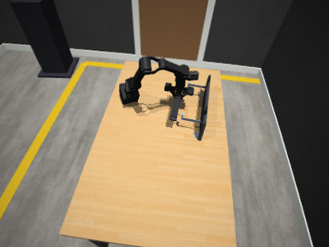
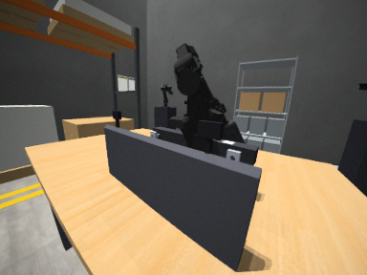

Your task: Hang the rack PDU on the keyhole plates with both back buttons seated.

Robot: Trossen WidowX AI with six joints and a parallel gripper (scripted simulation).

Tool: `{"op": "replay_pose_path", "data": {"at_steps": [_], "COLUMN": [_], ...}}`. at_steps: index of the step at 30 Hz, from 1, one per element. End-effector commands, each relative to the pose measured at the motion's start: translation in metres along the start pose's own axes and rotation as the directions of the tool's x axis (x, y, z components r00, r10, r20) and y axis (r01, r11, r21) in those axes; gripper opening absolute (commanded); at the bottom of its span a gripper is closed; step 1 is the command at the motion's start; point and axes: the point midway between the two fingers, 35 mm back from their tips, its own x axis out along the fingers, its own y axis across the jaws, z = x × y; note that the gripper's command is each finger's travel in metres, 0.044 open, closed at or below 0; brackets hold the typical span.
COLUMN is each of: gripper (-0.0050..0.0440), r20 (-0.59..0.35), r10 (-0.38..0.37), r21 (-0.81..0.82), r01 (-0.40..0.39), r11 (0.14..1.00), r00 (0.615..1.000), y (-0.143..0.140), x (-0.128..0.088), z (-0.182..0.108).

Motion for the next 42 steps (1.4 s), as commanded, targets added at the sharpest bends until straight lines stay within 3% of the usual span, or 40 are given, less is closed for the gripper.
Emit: {"op": "replay_pose_path", "data": {"at_steps": [1, 42], "gripper": [-0.0050, -0.0050], "r20": [0.014, 0.011], "r10": [-0.038, -0.031], "r21": [0.018, 0.018], "r01": [0.038, 0.031], "r11": [0.999, 0.999], "r00": [0.999, 0.999], "y": [-0.0088, -0.0079], "x": [-0.0105, -0.0047], "z": [-0.0010, -0.0025]}}
